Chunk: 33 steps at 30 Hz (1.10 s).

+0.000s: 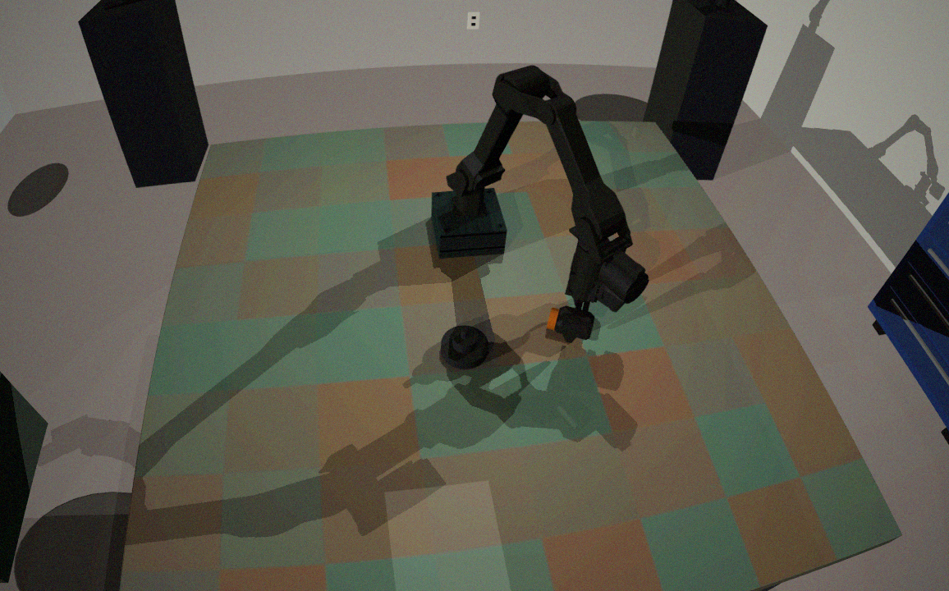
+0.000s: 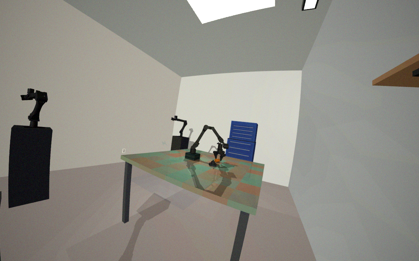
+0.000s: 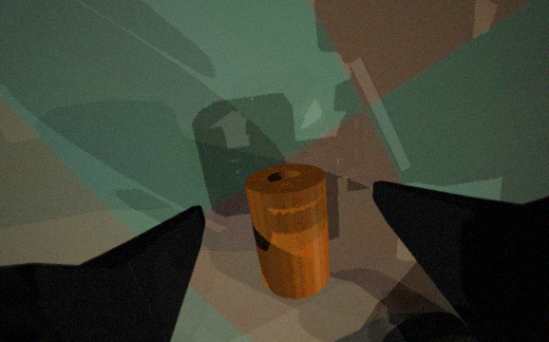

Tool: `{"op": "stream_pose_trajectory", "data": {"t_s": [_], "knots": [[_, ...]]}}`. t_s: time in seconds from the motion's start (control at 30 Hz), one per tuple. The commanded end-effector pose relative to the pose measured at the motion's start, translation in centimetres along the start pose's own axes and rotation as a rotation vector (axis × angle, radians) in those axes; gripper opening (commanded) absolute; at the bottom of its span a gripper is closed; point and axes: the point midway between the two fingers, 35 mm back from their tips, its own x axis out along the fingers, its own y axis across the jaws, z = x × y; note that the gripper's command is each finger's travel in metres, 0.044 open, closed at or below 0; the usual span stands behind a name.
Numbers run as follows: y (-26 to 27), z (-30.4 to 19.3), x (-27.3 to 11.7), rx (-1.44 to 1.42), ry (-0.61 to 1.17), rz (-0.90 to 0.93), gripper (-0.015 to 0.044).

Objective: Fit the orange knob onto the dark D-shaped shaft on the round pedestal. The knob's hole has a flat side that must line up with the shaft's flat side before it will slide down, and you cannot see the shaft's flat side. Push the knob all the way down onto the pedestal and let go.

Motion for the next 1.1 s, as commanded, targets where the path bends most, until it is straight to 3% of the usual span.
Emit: {"op": "stream_pose_trajectory", "data": {"t_s": [0.0,0.17,0.43,0.67,1.07], "knots": [[0.02,-0.13,0.68,-0.004,0.003,-0.002,0.0440],[0.06,-0.18,1.23,-0.004,0.003,-0.002,0.0440],[0.06,-0.18,1.23,-0.004,0.003,-0.002,0.0240],[0.06,-0.18,1.23,-0.004,0.003,-0.002,0.0240],[0.06,-0.20,1.21,-0.003,0.000,-0.001,0.0179]]}}
